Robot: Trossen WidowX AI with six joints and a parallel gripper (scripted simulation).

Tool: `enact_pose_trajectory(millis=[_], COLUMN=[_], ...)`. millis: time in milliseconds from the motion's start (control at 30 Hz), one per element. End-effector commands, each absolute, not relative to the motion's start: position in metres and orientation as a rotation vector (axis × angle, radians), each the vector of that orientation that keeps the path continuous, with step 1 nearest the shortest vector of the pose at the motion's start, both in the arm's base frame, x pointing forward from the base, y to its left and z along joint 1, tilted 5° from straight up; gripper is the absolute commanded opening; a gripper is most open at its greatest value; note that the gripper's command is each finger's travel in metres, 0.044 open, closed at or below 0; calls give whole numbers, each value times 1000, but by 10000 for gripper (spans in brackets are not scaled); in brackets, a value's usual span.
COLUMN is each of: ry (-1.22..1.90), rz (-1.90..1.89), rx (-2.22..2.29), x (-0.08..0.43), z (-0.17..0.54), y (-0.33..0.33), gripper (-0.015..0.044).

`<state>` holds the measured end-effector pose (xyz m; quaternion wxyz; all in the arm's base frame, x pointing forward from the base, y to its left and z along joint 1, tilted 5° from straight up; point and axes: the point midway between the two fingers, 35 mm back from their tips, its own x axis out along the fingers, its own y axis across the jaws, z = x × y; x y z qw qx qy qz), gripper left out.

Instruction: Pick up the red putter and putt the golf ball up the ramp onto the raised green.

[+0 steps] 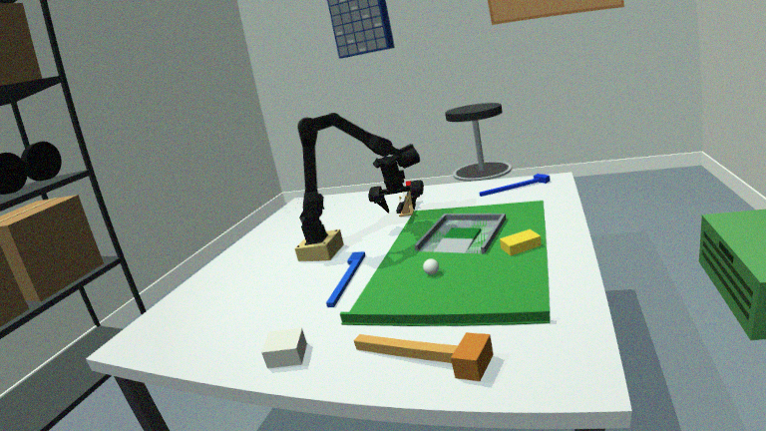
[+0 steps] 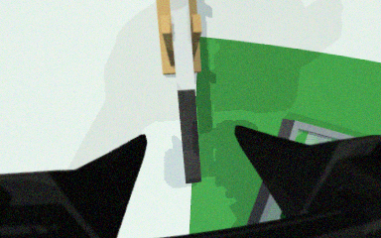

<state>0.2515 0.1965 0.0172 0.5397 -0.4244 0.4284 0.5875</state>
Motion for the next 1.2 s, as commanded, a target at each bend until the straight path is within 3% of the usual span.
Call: enact_pose_trajectory(millis=[0, 467, 1000, 1167], ry=[1033, 1033, 1024, 1024], rz=[1404, 1404, 1401, 1401], rx=[-1001, -1001, -1009, -1009], x=[249, 248, 249, 249], z=[6, -4, -1, -1], y=[196, 196, 196, 196], gripper=[440, 440, 20, 0])
